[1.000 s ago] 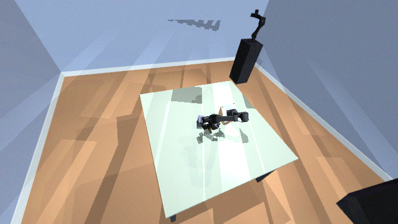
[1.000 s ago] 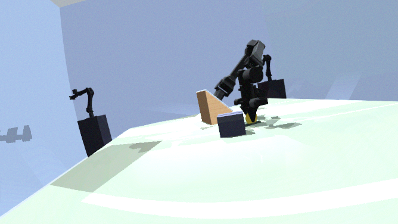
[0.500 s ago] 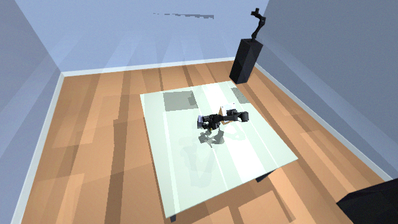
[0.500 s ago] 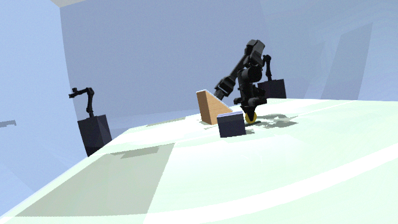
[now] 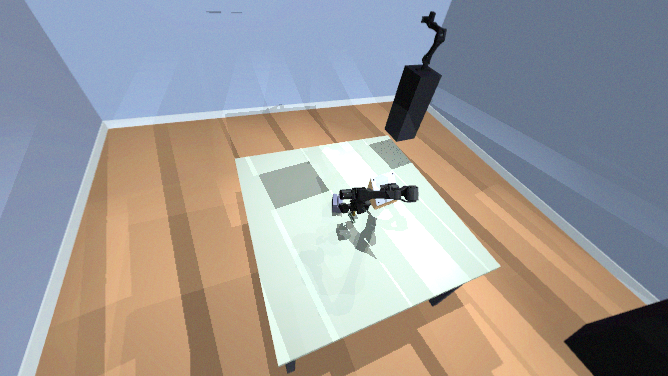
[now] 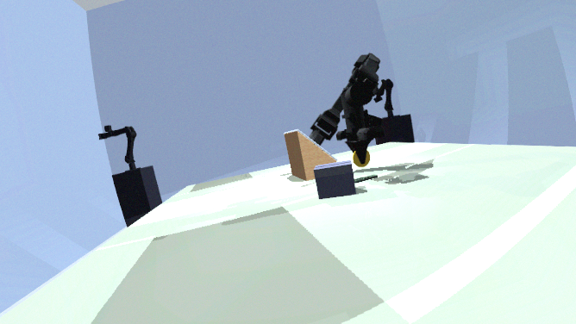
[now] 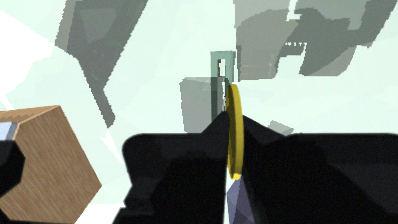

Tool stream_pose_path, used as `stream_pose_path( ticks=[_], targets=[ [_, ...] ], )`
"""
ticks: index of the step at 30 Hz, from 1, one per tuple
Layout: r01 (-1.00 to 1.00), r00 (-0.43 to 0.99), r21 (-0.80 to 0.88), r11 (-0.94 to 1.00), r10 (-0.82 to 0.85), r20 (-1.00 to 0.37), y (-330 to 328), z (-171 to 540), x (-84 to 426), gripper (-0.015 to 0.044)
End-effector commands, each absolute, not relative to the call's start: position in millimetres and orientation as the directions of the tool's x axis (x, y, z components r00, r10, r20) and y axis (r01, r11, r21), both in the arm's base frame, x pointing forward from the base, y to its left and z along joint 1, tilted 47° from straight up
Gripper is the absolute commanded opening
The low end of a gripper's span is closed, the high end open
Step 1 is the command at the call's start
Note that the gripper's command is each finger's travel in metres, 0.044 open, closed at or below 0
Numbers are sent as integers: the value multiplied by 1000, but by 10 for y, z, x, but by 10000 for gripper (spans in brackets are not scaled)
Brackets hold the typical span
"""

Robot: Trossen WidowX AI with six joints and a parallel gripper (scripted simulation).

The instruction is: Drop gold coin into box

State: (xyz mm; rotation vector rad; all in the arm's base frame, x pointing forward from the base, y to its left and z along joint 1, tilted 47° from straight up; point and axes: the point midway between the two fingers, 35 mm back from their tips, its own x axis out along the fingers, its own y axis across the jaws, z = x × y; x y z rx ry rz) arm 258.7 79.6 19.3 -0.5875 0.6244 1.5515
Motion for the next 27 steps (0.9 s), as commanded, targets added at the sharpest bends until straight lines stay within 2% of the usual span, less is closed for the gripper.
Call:
stream_pose_path(
  ticks=[1, 22, 27],
  targets=[
    [-998, -66, 37, -55, 714, -697, 731, 259, 2610, 0],
    [-998, -68, 42, -54, 718, -692, 407, 598, 2598, 0],
    [-989, -68, 143, 44, 719, -692, 414, 608, 2594, 0]
  ],
)
